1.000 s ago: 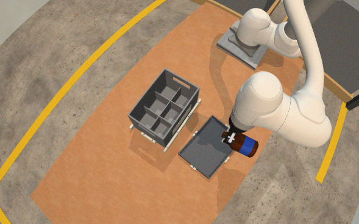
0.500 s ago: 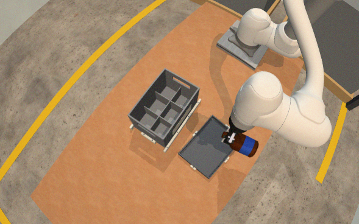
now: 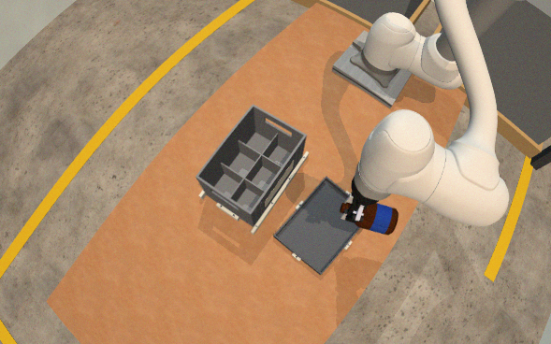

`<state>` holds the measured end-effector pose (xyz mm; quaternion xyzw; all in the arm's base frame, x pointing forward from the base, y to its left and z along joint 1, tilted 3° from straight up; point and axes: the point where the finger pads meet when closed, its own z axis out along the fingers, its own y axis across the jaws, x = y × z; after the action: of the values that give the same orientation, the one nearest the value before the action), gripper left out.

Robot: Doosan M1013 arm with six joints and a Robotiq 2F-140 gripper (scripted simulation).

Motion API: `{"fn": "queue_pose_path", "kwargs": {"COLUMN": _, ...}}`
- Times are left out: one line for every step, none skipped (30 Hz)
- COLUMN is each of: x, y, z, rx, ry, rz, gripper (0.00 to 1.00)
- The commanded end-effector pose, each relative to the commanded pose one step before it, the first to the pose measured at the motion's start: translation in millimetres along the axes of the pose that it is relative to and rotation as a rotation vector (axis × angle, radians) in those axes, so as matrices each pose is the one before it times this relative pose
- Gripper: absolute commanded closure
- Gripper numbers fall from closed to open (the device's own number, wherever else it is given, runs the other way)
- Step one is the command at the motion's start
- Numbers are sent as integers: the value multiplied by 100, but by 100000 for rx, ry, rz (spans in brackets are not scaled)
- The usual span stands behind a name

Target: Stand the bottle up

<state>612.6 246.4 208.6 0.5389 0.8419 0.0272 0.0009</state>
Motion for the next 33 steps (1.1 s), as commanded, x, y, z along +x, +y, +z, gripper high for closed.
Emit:
{"fn": "queue_pose_path", "kwargs": {"x": 0, "y": -3, "z": -12, "rx": -24, "ry": 114, "rz": -3908, "gripper": 90}}
{"fn": "queue_pose_path", "kwargs": {"x": 0, "y": 0, "z": 0, "rx": 0, "ry": 0, "rz": -1079, "gripper": 90}}
{"fn": "queue_pose_path", "kwargs": {"x": 0, "y": 0, "z": 0, "rx": 0, "ry": 0, "rz": -920, "gripper": 90}}
{"fn": "queue_pose_path", "kwargs": {"x": 0, "y": 0, "z": 0, "rx": 0, "ry": 0, "rz": -754, "gripper": 90}}
{"fn": "queue_pose_path", "kwargs": {"x": 0, "y": 0, "z": 0, "rx": 0, "ry": 0, "rz": -587, "gripper": 90}}
{"fn": "queue_pose_path", "kwargs": {"x": 0, "y": 0, "z": 0, "rx": 0, "ry": 0, "rz": -426, "gripper": 90}}
{"fn": "queue_pose_path", "kwargs": {"x": 0, "y": 0, "z": 0, "rx": 0, "ry": 0, "rz": -279, "gripper": 90}}
{"fn": "queue_pose_path", "kwargs": {"x": 0, "y": 0, "z": 0, "rx": 0, "ry": 0, "rz": -154, "gripper": 90}}
{"fn": "queue_pose_path", "kwargs": {"x": 0, "y": 0, "z": 0, "rx": 0, "ry": 0, "rz": -61, "gripper": 90}}
{"fn": "queue_pose_path", "kwargs": {"x": 0, "y": 0, "z": 0, "rx": 0, "ry": 0, "rz": -9, "gripper": 90}}
{"fn": "queue_pose_path", "kwargs": {"x": 0, "y": 0, "z": 0, "rx": 0, "ry": 0, "rz": 0, "gripper": 90}}
{"fn": "queue_pose_path", "kwargs": {"x": 0, "y": 0, "z": 0, "rx": 0, "ry": 0, "rz": 0, "gripper": 90}}
{"fn": "queue_pose_path", "kwargs": {"x": 0, "y": 0, "z": 0, "rx": 0, "ry": 0, "rz": 0, "gripper": 90}}
{"fn": "queue_pose_path", "kwargs": {"x": 0, "y": 0, "z": 0, "rx": 0, "ry": 0, "rz": 0, "gripper": 90}}
{"fn": "queue_pose_path", "kwargs": {"x": 0, "y": 0, "z": 0, "rx": 0, "ry": 0, "rz": 0, "gripper": 90}}
{"fn": "queue_pose_path", "kwargs": {"x": 0, "y": 0, "z": 0, "rx": 0, "ry": 0, "rz": 0, "gripper": 90}}
{"fn": "queue_pose_path", "kwargs": {"x": 0, "y": 0, "z": 0, "rx": 0, "ry": 0, "rz": 0, "gripper": 90}}
{"fn": "queue_pose_path", "kwargs": {"x": 0, "y": 0, "z": 0, "rx": 0, "ry": 0, "rz": 0, "gripper": 90}}
{"fn": "queue_pose_path", "kwargs": {"x": 0, "y": 0, "z": 0, "rx": 0, "ry": 0, "rz": 0, "gripper": 90}}
{"fn": "queue_pose_path", "kwargs": {"x": 0, "y": 0, "z": 0, "rx": 0, "ry": 0, "rz": 0, "gripper": 90}}
{"fn": "queue_pose_path", "kwargs": {"x": 0, "y": 0, "z": 0, "rx": 0, "ry": 0, "rz": 0, "gripper": 90}}
{"fn": "queue_pose_path", "kwargs": {"x": 0, "y": 0, "z": 0, "rx": 0, "ry": 0, "rz": 0, "gripper": 90}}
{"fn": "queue_pose_path", "kwargs": {"x": 0, "y": 0, "z": 0, "rx": 0, "ry": 0, "rz": 0, "gripper": 90}}
{"fn": "queue_pose_path", "kwargs": {"x": 0, "y": 0, "z": 0, "rx": 0, "ry": 0, "rz": 0, "gripper": 90}}
{"fn": "queue_pose_path", "kwargs": {"x": 0, "y": 0, "z": 0, "rx": 0, "ry": 0, "rz": 0, "gripper": 90}}
{"fn": "queue_pose_path", "kwargs": {"x": 0, "y": 0, "z": 0, "rx": 0, "ry": 0, "rz": 0, "gripper": 90}}
{"fn": "queue_pose_path", "kwargs": {"x": 0, "y": 0, "z": 0, "rx": 0, "ry": 0, "rz": 0, "gripper": 90}}
{"fn": "queue_pose_path", "kwargs": {"x": 0, "y": 0, "z": 0, "rx": 0, "ry": 0, "rz": 0, "gripper": 90}}
{"fn": "queue_pose_path", "kwargs": {"x": 0, "y": 0, "z": 0, "rx": 0, "ry": 0, "rz": 0, "gripper": 90}}
{"fn": "queue_pose_path", "kwargs": {"x": 0, "y": 0, "z": 0, "rx": 0, "ry": 0, "rz": 0, "gripper": 90}}
{"fn": "queue_pose_path", "kwargs": {"x": 0, "y": 0, "z": 0, "rx": 0, "ry": 0, "rz": 0, "gripper": 90}}
{"fn": "queue_pose_path", "kwargs": {"x": 0, "y": 0, "z": 0, "rx": 0, "ry": 0, "rz": 0, "gripper": 90}}
{"fn": "queue_pose_path", "kwargs": {"x": 0, "y": 0, "z": 0, "rx": 0, "ry": 0, "rz": 0, "gripper": 90}}
